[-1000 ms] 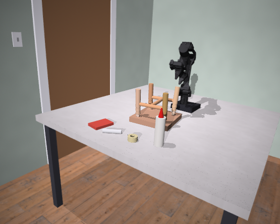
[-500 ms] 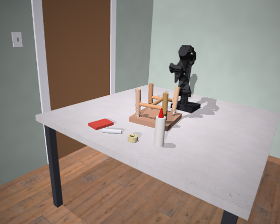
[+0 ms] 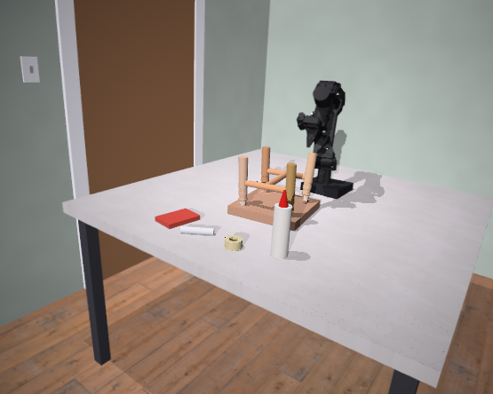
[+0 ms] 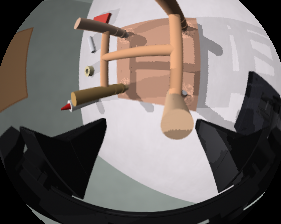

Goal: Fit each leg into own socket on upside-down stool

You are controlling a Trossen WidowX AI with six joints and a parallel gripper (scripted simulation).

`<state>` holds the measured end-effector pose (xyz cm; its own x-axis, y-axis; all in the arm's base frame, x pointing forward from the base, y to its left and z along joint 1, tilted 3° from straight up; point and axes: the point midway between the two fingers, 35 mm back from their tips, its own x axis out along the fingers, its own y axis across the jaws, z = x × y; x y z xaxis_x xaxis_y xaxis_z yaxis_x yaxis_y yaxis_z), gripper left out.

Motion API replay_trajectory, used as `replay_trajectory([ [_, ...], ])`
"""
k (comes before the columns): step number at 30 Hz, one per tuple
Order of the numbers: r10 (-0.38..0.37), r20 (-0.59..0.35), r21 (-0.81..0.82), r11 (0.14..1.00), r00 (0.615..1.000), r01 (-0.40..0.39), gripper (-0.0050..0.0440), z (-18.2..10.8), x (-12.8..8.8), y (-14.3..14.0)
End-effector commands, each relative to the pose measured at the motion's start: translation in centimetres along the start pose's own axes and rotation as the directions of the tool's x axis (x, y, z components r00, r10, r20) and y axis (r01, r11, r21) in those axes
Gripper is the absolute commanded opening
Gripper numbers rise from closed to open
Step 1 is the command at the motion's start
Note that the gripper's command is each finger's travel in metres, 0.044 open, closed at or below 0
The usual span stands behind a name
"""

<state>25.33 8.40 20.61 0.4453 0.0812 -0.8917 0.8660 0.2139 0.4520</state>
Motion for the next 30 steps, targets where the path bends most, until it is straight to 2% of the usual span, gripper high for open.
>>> replay_trajectory([
  [1,0.005,-0.003,-0.004,1.0,1.0,-0.005,0.044,-0.03,0.08,0.76],
  [30,0.005,-0.003,-0.004,1.0,1.0,-0.005,0.044,-0.03,0.49,1.49],
])
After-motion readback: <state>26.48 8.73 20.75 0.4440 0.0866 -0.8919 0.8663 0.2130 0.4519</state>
